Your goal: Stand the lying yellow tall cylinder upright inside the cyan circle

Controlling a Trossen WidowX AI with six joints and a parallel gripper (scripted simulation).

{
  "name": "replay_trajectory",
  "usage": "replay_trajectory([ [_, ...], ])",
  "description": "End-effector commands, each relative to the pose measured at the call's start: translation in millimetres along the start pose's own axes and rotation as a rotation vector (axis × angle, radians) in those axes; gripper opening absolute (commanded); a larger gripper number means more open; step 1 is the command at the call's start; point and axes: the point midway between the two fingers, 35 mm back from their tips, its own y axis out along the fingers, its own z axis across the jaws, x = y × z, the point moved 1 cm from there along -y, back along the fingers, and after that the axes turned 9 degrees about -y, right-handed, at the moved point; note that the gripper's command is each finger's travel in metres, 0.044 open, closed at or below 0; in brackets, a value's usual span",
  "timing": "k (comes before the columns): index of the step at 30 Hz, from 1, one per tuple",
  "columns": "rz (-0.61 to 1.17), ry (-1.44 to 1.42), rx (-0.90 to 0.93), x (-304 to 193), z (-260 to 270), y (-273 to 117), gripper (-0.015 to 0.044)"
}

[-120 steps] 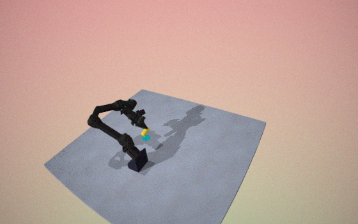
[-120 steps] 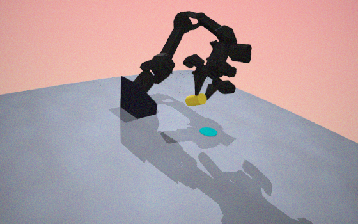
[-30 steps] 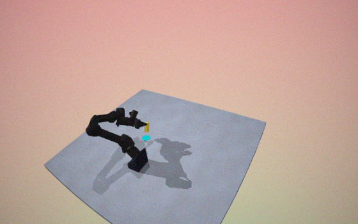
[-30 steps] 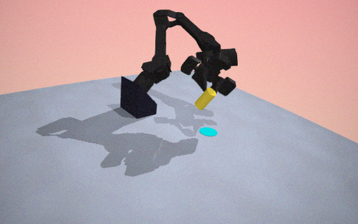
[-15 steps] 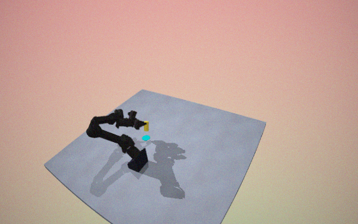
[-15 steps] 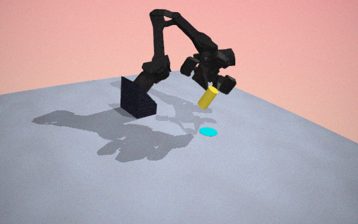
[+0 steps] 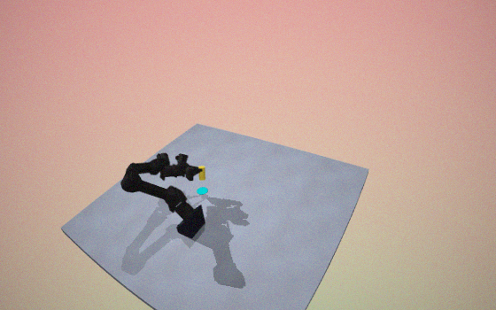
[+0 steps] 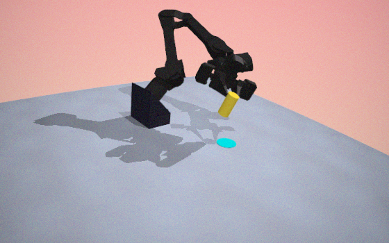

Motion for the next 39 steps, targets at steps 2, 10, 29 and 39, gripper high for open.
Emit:
replay_trajectory([
  [2, -0.036, 0.035, 0.012, 0.8, -1.4, -2.1, 0.0105],
  [10, -0.08, 0.077, 0.03, 2.0, -0.9, -4.7, 0.0105],
  [29, -0.177, 0.185, 0.08, 4.4, -0.6, -11.3, 0.0105],
  [39, -0.223, 0.247, 0.109, 5.4, -0.9, -14.9, 0.0105],
])
